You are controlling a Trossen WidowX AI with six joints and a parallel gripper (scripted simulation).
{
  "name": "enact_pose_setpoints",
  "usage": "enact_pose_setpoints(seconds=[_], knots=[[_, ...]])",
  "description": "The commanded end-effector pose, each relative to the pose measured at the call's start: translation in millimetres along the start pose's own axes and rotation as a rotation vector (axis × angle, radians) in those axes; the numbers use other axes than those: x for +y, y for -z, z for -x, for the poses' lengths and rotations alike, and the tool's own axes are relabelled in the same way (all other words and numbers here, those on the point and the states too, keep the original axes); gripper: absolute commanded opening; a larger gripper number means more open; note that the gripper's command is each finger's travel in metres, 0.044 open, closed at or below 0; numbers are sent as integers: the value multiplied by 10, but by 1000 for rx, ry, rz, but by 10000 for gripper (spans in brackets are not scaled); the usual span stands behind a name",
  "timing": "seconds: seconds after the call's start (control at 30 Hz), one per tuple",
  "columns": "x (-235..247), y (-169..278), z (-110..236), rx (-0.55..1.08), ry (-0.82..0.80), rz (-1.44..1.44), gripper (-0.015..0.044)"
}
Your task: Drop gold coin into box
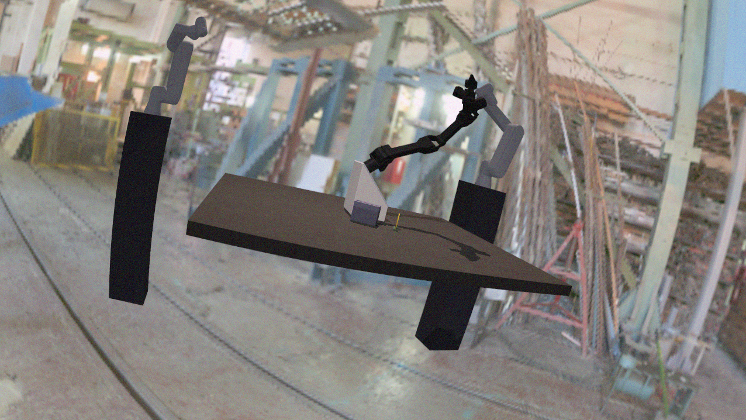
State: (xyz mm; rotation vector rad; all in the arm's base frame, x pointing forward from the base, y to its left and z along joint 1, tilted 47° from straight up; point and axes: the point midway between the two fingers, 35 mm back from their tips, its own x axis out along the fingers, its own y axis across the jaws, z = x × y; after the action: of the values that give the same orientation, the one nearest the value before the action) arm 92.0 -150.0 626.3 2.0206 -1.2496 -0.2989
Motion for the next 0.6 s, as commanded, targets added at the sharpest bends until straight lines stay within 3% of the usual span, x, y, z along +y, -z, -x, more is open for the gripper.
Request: enact_pose_setpoints(seconds=[0.0, 0.27, 0.57], knots=[[-21, -5, -20, 0, 9, 8, 374], [-1006, -186, -671, 50, 356, 322, 164], [-2170, -315, -843, 212, 703, 550, 161]])
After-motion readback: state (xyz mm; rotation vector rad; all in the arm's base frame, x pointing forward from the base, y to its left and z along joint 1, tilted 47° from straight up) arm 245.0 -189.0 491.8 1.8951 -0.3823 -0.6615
